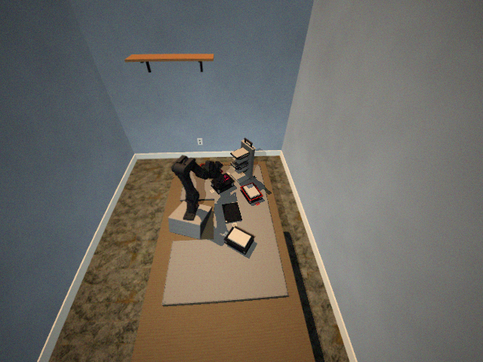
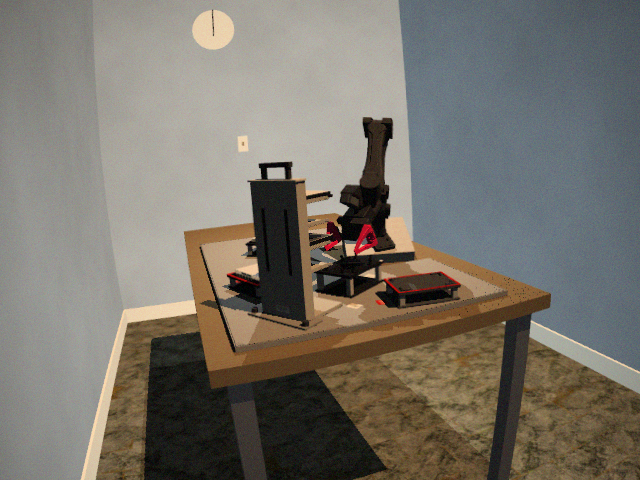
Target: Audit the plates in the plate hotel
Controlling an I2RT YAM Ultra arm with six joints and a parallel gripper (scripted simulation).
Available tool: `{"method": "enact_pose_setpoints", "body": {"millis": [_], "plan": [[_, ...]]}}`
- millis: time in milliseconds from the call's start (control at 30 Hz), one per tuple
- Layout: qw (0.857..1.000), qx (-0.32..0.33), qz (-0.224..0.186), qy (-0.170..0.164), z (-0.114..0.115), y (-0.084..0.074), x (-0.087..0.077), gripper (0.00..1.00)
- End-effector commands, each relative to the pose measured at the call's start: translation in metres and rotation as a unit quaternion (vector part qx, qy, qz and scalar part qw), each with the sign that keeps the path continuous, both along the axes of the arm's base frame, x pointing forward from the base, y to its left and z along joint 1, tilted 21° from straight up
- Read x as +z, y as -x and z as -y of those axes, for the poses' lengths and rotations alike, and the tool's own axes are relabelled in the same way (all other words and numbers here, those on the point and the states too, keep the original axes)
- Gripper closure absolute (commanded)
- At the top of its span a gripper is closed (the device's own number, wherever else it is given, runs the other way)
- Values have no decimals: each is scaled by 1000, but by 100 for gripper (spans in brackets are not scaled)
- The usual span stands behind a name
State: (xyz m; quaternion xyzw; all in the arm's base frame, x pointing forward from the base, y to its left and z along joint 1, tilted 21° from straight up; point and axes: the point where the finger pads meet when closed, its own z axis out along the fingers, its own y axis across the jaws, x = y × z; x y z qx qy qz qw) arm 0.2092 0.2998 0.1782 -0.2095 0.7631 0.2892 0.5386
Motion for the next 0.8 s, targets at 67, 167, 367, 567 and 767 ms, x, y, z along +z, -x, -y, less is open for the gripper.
{"method": "enact_pose_setpoints", "body": {"millis": [67,167,367,567,767], "plan": [[1000,-1,13,-20,-9,-10,16,0],[1000,-1,14,-24,-9,-10,19,0],[1000,0,8,-15,-5,-5,10,0],[1000,0,8,-15,-5,-5,10,0],[1000,0,8,-15,-5,-5,10,0]]}}
